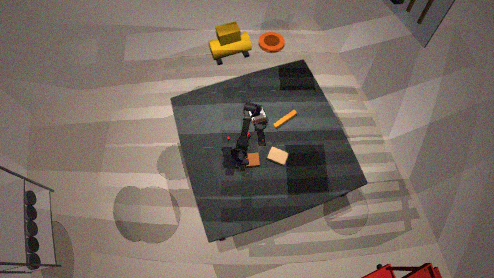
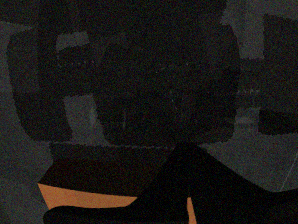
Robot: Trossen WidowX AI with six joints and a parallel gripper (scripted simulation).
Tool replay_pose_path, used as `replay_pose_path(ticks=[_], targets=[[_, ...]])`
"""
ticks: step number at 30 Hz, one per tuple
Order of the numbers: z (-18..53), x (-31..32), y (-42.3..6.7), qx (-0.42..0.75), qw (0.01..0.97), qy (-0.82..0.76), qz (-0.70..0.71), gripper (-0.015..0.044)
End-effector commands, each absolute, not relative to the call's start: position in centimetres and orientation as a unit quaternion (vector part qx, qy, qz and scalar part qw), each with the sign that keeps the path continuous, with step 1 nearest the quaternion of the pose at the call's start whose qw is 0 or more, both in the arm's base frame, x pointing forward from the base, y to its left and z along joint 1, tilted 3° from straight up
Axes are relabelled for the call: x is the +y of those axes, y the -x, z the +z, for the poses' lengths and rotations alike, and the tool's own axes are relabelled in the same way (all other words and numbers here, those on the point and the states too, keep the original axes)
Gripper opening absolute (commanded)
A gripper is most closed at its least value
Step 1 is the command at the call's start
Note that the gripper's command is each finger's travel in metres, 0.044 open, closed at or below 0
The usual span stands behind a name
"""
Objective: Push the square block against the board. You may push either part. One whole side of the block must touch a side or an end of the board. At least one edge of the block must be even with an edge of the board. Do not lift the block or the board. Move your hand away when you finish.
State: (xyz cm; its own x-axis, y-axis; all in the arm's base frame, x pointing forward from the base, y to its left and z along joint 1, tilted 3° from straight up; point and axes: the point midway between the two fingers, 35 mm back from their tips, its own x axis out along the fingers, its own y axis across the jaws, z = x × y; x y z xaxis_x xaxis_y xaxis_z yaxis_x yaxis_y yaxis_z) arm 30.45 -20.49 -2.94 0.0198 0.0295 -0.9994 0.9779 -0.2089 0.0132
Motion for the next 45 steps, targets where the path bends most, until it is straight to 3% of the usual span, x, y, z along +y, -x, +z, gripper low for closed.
replay_pose_path(ticks=[1,45], targets=[[-3.0,-19.7,-30.6,0.452,0.440,-0.563,-0.534,0.0000],[-2.8,-15.5,-32.2,0.452,0.440,-0.564,-0.533,0.0000]])
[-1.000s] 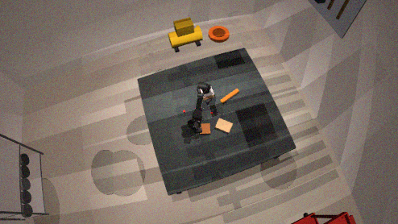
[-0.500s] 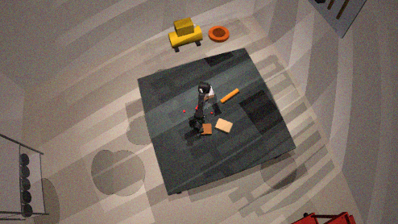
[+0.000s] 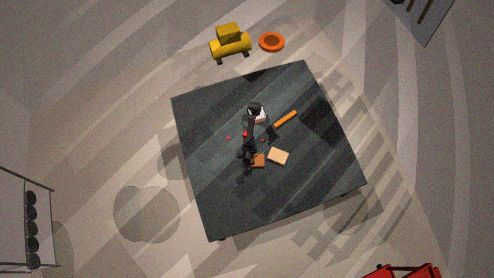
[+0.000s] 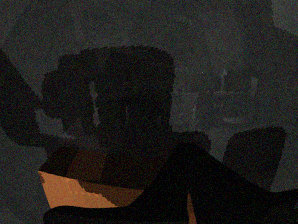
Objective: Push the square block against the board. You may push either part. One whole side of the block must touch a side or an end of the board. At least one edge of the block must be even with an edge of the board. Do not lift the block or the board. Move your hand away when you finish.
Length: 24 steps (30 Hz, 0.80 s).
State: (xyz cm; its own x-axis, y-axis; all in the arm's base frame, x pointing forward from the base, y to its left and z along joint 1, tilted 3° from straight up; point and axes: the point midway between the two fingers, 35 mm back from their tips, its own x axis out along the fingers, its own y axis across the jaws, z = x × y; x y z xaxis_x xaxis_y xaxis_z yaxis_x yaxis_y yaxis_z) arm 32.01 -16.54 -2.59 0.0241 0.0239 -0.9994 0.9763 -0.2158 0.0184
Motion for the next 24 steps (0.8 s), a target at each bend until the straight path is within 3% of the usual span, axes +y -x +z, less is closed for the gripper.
replay_pose_path(ticks=[1,24], targets=[[-2.8,-15.4,-32.2,0.452,0.440,-0.564,-0.533,0.0000],[-2.7,-13.3,-33.1,0.452,0.439,-0.564,-0.533,0.0000]])
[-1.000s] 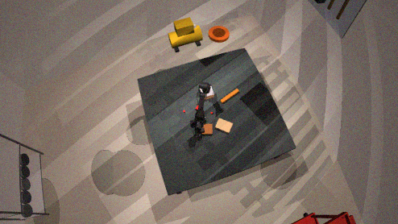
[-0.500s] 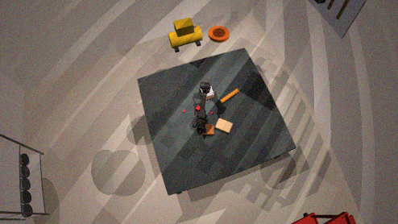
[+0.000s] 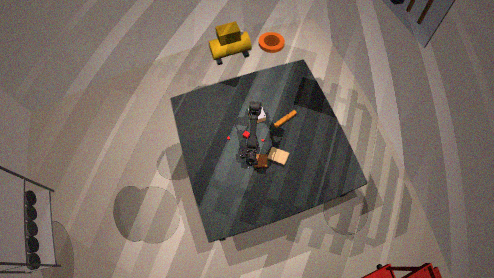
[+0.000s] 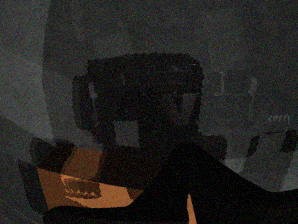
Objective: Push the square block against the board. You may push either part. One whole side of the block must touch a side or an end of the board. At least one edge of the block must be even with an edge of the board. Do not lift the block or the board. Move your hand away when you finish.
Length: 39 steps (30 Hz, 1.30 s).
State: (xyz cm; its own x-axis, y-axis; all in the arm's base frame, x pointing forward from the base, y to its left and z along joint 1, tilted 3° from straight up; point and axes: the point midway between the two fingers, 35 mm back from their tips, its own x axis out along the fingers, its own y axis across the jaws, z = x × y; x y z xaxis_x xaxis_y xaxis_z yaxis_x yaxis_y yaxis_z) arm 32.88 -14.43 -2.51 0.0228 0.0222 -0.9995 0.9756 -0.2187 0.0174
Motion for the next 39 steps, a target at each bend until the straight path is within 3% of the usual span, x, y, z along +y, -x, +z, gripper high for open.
replay_pose_path(ticks=[1,39], targets=[[-2.7,-13.2,-33.2,0.452,0.439,-0.564,-0.533,0.0000],[-2.9,-17.9,-32.3,0.452,0.440,-0.563,-0.534,0.0000]])
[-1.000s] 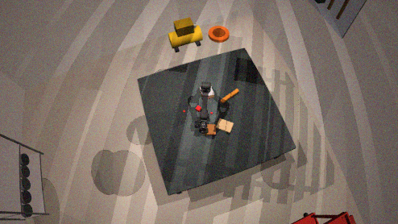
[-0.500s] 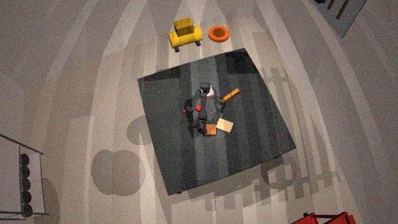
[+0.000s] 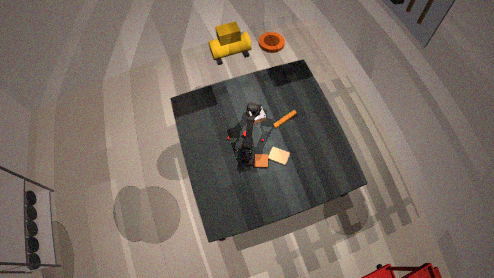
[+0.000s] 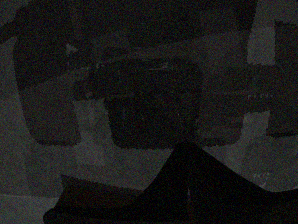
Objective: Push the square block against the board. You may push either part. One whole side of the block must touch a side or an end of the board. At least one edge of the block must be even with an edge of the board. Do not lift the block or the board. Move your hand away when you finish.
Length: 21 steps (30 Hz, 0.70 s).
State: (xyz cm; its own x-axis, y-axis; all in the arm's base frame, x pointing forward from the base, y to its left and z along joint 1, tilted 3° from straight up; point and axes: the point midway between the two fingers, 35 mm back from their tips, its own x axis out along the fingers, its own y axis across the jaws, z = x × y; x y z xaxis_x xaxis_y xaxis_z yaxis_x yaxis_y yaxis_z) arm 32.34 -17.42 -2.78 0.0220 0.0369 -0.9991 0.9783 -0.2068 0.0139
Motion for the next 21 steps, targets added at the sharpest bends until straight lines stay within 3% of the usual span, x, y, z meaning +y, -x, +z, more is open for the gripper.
replay_pose_path(ticks=[1,12,21], targets=[[-2.9,-18.0,-32.3,0.452,0.440,-0.563,-0.534,0.0000],[2.5,-18.3,-32.1,0.452,0.440,-0.563,-0.534,0.0000],[2.8,-18.3,-33.2,0.483,0.474,-0.536,-0.505,0.0000]])
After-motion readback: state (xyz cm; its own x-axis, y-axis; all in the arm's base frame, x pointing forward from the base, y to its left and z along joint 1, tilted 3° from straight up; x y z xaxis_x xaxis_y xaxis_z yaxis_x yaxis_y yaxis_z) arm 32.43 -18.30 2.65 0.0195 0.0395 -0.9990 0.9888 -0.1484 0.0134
